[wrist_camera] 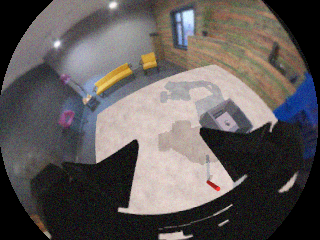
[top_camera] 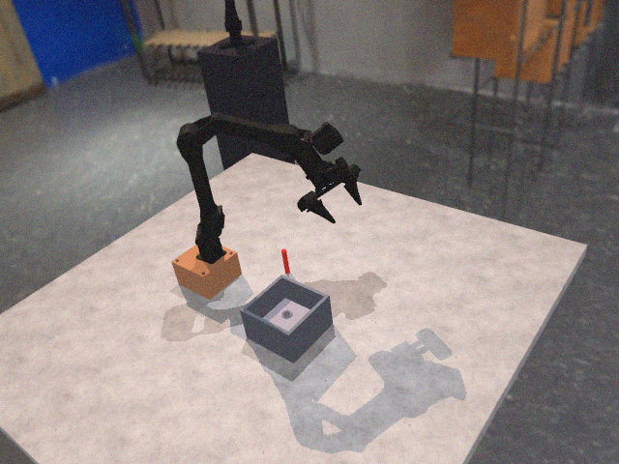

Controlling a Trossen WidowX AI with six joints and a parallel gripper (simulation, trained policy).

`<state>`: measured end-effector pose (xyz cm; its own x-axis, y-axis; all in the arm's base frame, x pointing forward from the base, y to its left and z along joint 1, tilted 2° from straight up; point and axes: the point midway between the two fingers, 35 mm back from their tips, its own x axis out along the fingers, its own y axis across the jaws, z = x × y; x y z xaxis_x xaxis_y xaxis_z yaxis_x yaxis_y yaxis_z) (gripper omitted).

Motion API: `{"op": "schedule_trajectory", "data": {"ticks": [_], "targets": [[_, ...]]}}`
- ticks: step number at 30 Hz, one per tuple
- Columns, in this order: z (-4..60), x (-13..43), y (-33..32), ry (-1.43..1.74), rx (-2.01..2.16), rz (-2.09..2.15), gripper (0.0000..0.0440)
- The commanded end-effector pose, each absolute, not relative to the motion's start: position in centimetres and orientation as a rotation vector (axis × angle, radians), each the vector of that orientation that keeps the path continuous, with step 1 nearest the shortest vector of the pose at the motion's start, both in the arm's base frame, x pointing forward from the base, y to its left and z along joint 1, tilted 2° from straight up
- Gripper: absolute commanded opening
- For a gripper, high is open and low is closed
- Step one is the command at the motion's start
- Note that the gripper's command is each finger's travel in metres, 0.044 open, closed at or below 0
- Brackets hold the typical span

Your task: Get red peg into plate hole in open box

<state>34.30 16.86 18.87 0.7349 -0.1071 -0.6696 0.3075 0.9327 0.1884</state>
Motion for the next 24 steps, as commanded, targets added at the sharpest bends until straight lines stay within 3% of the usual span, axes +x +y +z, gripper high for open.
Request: {"op": "schedule_trajectory", "data": {"ticks": [1, 24], "targets": [[18.4, 33.1, 16.2, 0.775, 0.317, -0.240, 0.0440], [8.8, 22.2, 10.9, 1.269, 0.425, -0.612, 0.0435]]}}
